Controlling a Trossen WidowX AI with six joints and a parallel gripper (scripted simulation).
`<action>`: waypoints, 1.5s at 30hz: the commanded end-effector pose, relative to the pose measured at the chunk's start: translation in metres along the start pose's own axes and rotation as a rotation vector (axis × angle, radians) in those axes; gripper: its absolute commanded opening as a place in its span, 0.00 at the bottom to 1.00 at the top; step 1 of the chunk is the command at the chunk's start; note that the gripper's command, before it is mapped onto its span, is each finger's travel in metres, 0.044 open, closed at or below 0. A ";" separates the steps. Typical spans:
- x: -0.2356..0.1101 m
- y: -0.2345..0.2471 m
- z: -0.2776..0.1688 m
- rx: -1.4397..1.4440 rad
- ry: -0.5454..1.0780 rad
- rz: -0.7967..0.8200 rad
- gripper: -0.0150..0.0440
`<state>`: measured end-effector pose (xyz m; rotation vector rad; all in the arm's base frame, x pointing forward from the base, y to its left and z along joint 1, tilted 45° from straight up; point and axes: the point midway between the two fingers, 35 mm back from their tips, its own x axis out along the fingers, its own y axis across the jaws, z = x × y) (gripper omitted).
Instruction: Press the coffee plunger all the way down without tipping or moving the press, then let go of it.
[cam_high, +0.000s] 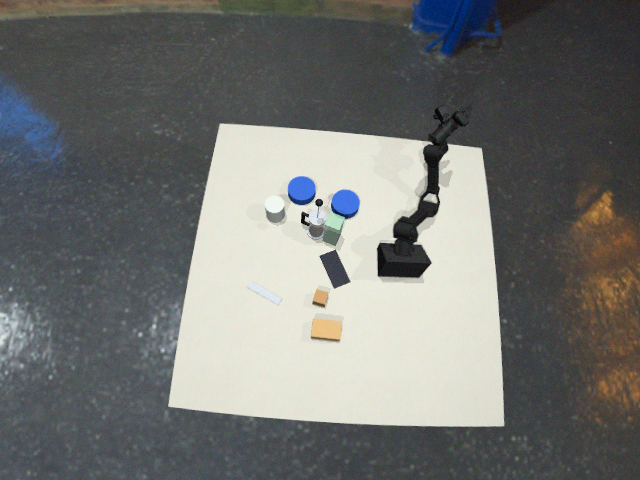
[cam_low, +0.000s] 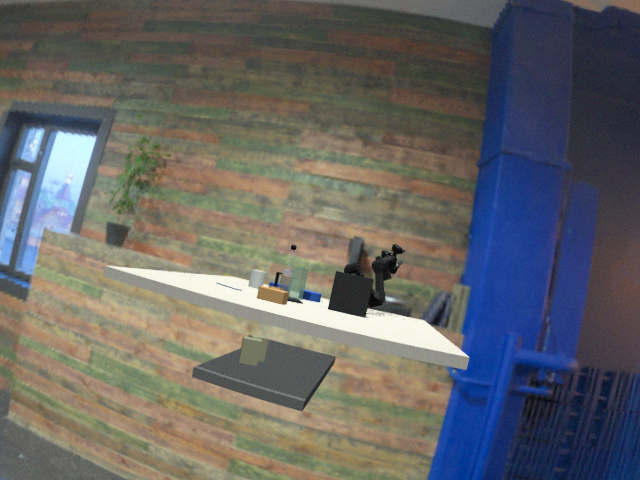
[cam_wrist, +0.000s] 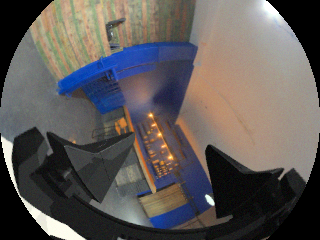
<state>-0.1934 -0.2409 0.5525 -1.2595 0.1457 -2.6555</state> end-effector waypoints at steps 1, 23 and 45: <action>0.000 -0.002 0.002 -0.003 -0.008 -0.003 0.98; -0.118 -0.215 0.196 -0.488 -0.733 -0.654 1.00; -0.329 -0.310 0.259 -0.964 -0.955 -1.592 1.00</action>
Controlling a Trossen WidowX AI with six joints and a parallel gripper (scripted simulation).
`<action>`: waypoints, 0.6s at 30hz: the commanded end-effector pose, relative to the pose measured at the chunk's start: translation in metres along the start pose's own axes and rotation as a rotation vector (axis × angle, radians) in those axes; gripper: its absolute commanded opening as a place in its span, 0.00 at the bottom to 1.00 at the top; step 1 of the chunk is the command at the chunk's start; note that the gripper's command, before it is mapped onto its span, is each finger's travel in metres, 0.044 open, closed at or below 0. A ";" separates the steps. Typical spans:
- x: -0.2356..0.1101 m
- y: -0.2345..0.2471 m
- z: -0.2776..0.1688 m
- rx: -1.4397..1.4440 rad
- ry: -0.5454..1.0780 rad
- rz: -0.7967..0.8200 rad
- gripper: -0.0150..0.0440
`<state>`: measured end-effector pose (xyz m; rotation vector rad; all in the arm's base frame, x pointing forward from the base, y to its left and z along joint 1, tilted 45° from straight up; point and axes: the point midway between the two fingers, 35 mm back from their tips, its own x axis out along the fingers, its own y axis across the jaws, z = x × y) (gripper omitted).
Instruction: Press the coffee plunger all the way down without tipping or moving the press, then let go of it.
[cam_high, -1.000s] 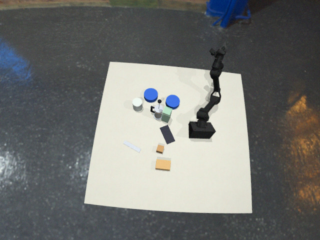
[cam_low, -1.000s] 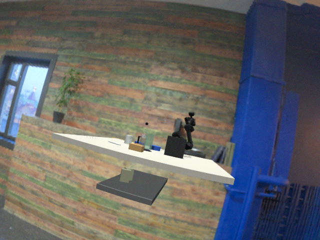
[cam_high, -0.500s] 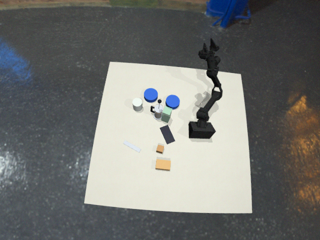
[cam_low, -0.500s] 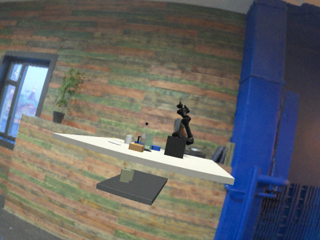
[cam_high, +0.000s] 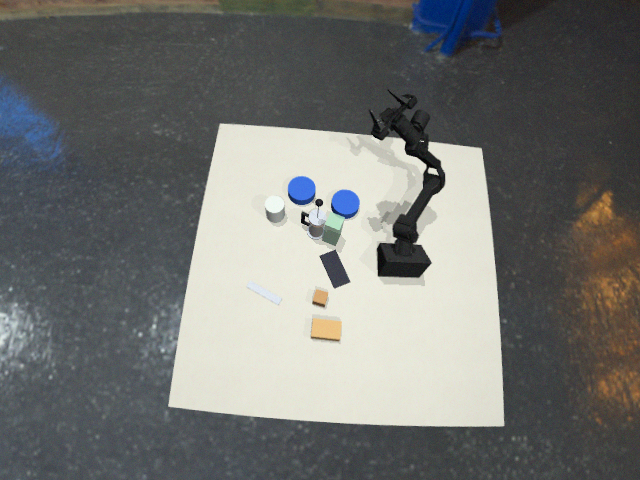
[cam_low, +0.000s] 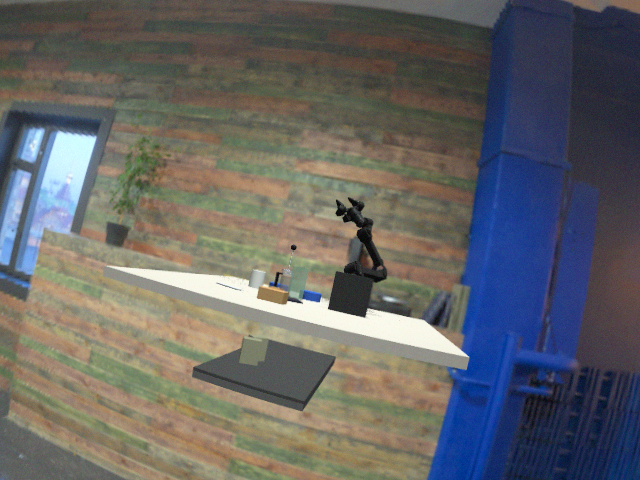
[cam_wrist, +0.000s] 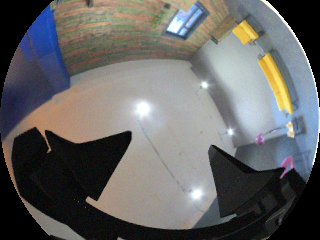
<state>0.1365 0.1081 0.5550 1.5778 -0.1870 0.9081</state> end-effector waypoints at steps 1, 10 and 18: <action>0.010 -0.068 -0.012 -0.231 -0.030 -0.222 1.00; -0.015 -0.219 -0.008 -0.985 0.003 -0.805 1.00; -0.088 -0.314 0.024 -1.928 0.317 -1.400 1.00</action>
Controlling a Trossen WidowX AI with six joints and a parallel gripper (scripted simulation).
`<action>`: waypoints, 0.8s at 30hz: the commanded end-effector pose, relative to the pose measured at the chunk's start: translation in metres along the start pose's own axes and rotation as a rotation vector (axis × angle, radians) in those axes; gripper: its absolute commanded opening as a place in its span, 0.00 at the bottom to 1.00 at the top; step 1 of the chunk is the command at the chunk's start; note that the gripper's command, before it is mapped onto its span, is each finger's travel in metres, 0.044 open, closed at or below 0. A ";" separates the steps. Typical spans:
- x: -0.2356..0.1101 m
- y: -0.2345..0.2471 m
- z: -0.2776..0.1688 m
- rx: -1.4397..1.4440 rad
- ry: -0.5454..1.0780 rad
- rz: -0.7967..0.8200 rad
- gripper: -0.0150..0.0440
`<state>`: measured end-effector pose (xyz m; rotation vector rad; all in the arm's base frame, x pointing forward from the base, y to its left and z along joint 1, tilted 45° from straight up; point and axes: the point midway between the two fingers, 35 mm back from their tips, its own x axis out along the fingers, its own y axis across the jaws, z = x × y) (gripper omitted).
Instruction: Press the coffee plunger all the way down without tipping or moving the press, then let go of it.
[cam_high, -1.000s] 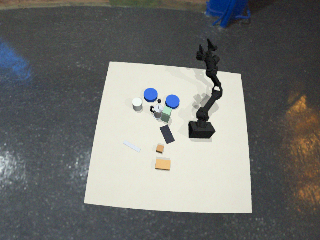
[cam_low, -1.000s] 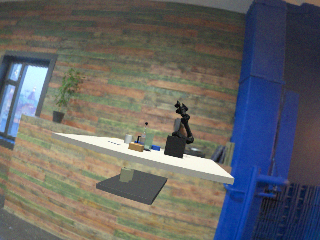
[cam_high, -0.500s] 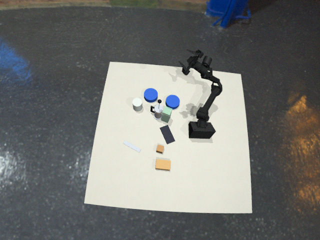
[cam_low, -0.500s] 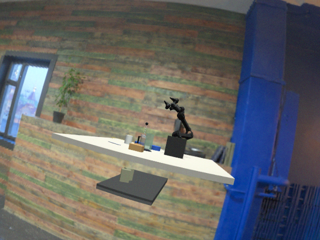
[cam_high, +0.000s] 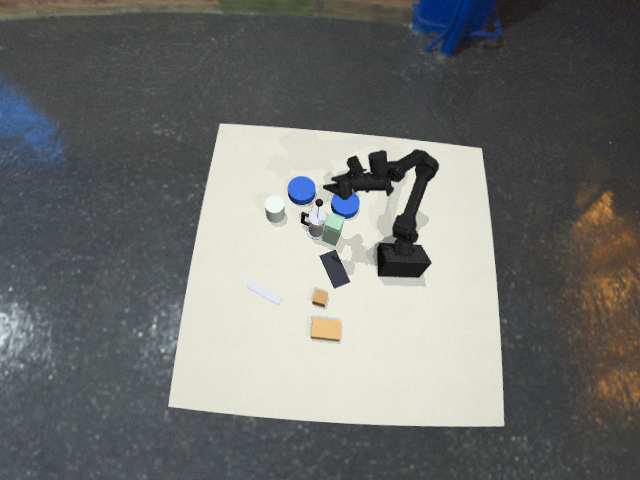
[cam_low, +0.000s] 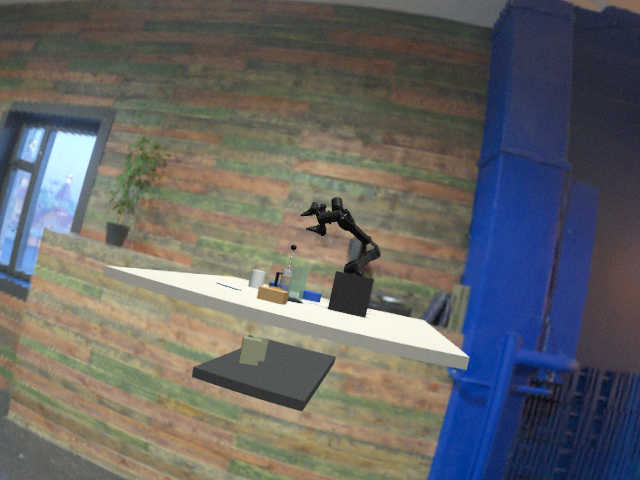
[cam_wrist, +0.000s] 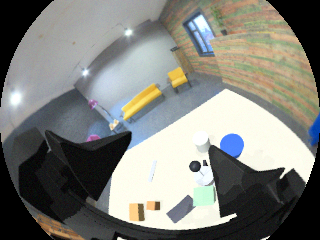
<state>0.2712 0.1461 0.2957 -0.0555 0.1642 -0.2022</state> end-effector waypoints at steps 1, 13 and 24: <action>0.012 -0.017 -0.046 -0.494 0.070 -0.217 1.00; 0.032 -0.051 -0.090 -0.596 0.087 -0.257 1.00; 0.043 -0.058 -0.094 -0.596 0.086 -0.258 1.00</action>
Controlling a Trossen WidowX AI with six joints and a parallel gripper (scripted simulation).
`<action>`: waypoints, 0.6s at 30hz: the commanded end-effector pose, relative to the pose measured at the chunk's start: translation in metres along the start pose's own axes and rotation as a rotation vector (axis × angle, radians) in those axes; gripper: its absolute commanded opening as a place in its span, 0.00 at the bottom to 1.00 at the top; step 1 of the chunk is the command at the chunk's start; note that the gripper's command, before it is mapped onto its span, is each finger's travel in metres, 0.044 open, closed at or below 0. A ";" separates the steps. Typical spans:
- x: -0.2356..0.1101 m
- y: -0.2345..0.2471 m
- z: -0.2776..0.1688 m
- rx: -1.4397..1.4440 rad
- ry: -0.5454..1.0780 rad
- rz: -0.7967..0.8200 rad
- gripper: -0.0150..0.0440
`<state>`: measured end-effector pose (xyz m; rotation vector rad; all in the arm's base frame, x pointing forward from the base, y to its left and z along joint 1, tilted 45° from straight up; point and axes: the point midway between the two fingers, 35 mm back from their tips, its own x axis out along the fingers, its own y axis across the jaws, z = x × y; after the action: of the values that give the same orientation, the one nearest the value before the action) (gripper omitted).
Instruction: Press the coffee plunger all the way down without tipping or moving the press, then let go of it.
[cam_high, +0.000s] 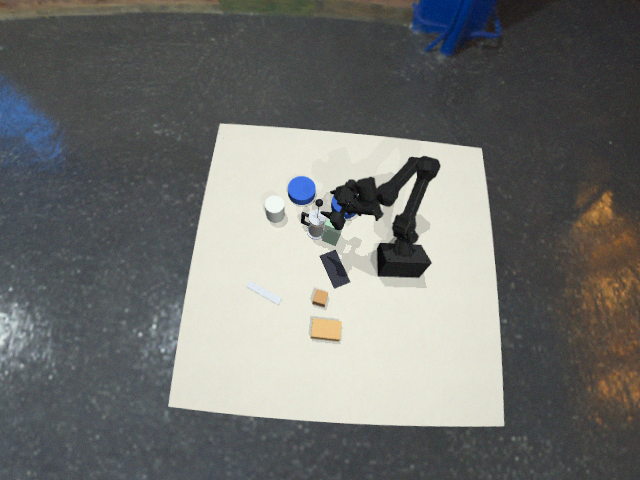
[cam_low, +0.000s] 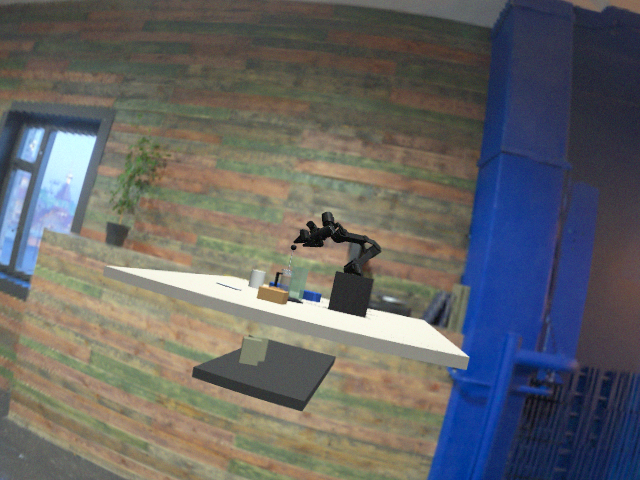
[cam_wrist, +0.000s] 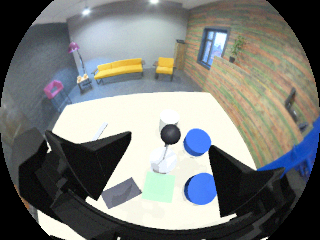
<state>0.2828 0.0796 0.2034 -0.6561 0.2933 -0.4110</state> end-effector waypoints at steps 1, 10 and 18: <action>0.006 0.001 -0.002 -0.009 0.003 0.003 1.00; 0.020 0.001 -0.002 -0.008 0.004 0.003 1.00; 0.033 0.000 -0.002 -0.008 0.000 0.001 1.00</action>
<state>0.3067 0.0662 0.1997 -0.6553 0.2918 -0.4120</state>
